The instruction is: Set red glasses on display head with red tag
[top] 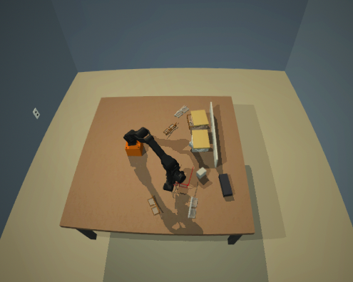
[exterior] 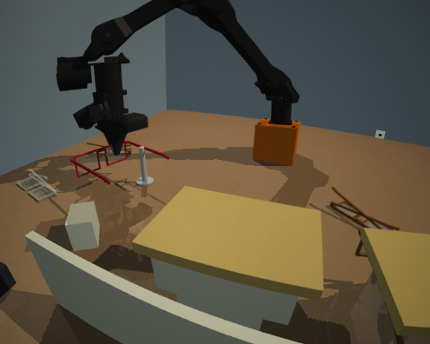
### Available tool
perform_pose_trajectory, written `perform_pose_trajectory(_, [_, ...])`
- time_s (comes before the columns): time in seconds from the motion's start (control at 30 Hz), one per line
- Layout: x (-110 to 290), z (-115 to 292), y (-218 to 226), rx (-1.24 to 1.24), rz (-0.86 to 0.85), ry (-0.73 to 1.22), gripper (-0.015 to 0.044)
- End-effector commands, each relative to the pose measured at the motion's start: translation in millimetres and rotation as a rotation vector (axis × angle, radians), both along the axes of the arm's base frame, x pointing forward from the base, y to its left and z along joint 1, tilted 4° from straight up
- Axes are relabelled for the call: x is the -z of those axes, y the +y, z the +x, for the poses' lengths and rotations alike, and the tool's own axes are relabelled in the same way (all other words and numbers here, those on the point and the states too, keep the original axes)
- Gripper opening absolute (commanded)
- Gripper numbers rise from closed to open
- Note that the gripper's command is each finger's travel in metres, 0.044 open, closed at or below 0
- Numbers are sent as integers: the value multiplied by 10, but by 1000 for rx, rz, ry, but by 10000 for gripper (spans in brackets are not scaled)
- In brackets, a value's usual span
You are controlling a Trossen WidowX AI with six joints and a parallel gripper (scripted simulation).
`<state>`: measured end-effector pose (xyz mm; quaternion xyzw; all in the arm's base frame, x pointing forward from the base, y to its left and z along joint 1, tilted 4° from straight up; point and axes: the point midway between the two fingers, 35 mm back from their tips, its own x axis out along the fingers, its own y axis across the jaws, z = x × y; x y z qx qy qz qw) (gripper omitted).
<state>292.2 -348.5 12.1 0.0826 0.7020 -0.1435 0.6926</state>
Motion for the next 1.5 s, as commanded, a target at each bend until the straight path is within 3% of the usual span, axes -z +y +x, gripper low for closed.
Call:
perform_pose_trajectory(0.0, [-6, 18, -13, 3, -3, 1, 0])
perform_pose_trajectory(1.23, [-5, -24, -5, 3, -3, 1, 0])
perform_pose_trajectory(1.47, [-367, -41, 29, 3, -3, 1, 0])
